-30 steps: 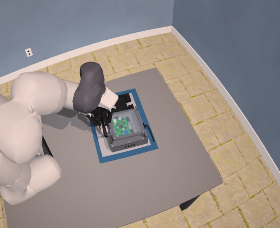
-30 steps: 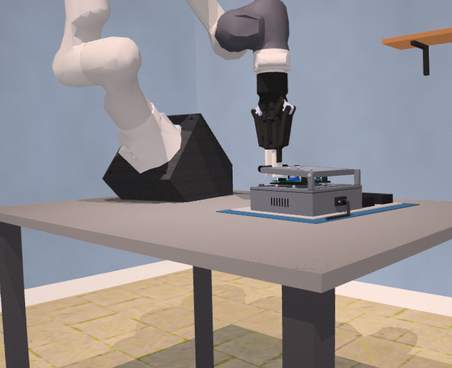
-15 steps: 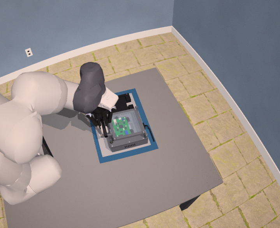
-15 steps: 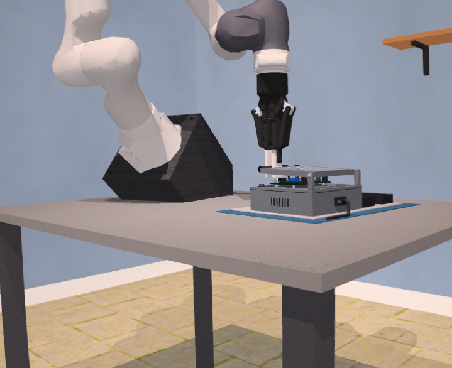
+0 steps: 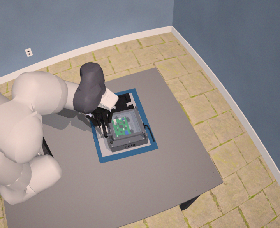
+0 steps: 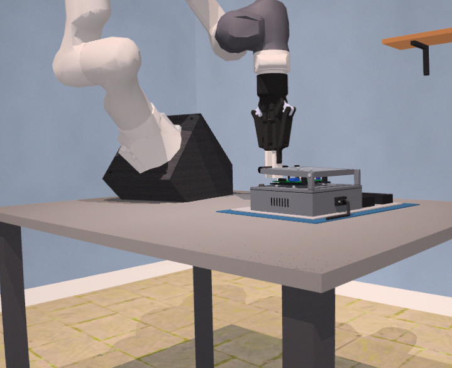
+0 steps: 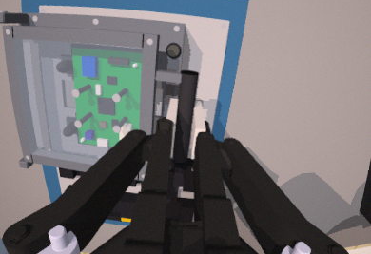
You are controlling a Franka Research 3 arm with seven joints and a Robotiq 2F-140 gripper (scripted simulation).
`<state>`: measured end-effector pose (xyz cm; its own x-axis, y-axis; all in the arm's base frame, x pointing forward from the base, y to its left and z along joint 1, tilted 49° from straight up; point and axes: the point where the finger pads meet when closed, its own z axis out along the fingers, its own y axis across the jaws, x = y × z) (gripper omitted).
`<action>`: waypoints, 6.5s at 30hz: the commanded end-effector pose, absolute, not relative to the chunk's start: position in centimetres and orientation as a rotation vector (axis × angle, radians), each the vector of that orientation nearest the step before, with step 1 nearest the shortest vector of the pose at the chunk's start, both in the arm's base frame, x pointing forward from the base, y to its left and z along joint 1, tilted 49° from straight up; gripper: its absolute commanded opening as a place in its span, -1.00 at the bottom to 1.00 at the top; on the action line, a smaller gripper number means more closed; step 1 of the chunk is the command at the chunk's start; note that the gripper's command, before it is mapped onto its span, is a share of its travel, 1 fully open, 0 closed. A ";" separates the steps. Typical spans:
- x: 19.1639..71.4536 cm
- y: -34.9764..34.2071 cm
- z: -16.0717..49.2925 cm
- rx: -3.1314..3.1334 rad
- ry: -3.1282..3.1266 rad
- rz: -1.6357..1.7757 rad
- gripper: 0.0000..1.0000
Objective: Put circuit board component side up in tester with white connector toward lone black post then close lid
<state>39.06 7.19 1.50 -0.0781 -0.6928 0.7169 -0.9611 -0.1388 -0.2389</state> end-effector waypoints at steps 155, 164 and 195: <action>38.0 10.1 4.3 1.854 -1.785 1.060 -0.40; 37.3 11.9 6.0 1.854 -1.785 1.060 -0.40; 36.6 13.7 7.6 1.854 -1.785 1.060 1.00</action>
